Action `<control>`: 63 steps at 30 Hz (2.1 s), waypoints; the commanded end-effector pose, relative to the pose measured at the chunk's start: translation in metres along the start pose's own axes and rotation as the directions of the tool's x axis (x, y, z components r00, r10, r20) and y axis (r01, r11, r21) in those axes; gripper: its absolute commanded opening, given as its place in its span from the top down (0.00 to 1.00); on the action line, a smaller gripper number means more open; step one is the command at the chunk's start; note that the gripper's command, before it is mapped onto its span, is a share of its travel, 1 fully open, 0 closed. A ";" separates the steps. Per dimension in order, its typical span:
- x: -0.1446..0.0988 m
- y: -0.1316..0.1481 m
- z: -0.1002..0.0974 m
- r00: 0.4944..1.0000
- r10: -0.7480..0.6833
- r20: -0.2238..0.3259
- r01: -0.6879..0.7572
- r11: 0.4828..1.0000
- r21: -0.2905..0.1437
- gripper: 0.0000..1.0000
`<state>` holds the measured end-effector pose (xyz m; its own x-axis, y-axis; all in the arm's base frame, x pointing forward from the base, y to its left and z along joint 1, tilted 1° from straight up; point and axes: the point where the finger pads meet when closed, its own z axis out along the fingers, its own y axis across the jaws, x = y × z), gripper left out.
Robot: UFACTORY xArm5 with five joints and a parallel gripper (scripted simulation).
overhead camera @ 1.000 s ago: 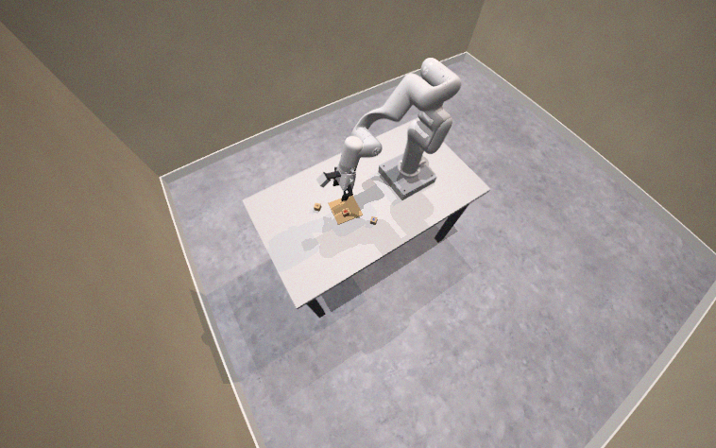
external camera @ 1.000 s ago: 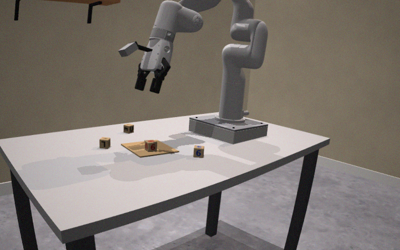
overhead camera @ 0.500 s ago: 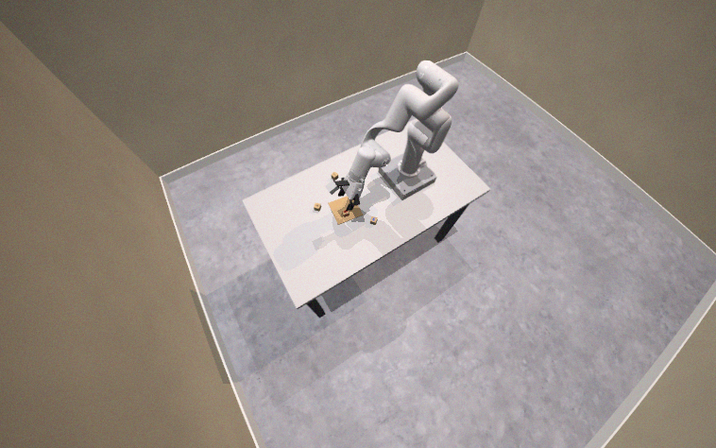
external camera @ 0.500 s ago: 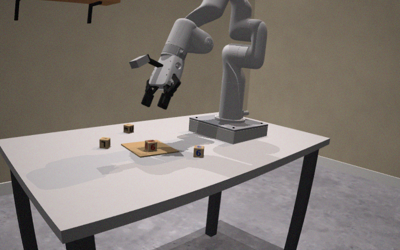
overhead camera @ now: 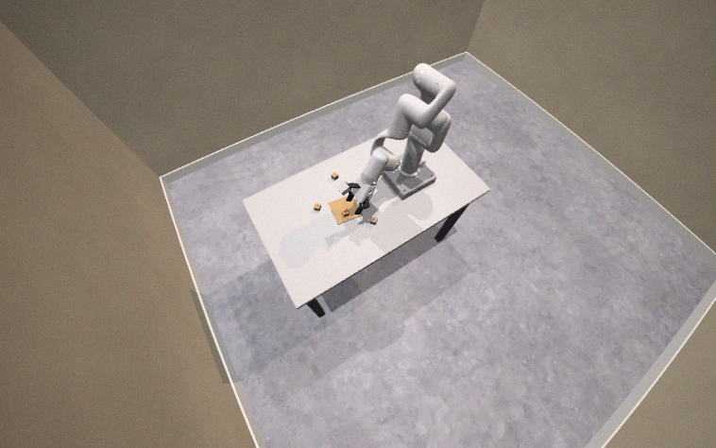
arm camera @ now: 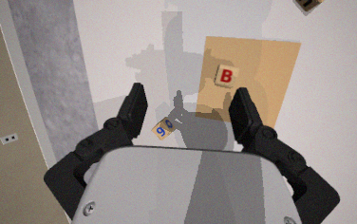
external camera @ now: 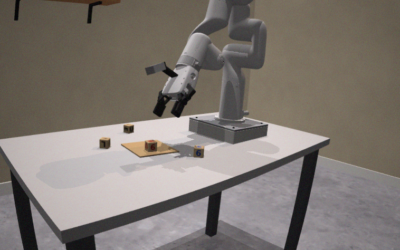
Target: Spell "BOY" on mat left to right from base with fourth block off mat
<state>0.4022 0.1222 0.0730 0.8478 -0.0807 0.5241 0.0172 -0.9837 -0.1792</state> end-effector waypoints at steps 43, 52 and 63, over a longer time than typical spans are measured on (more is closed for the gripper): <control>-0.064 -0.027 -0.050 0.974 0.068 -0.216 -0.026 0.981 0.193 0.00; -0.064 -0.027 -0.050 0.974 0.068 -0.216 -0.026 0.981 0.193 0.00; -0.064 -0.027 -0.050 0.974 0.068 -0.216 -0.026 0.981 0.193 0.00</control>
<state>0.3203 0.1455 0.0850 0.7136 -0.1799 0.6771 0.0969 -0.9318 -0.3497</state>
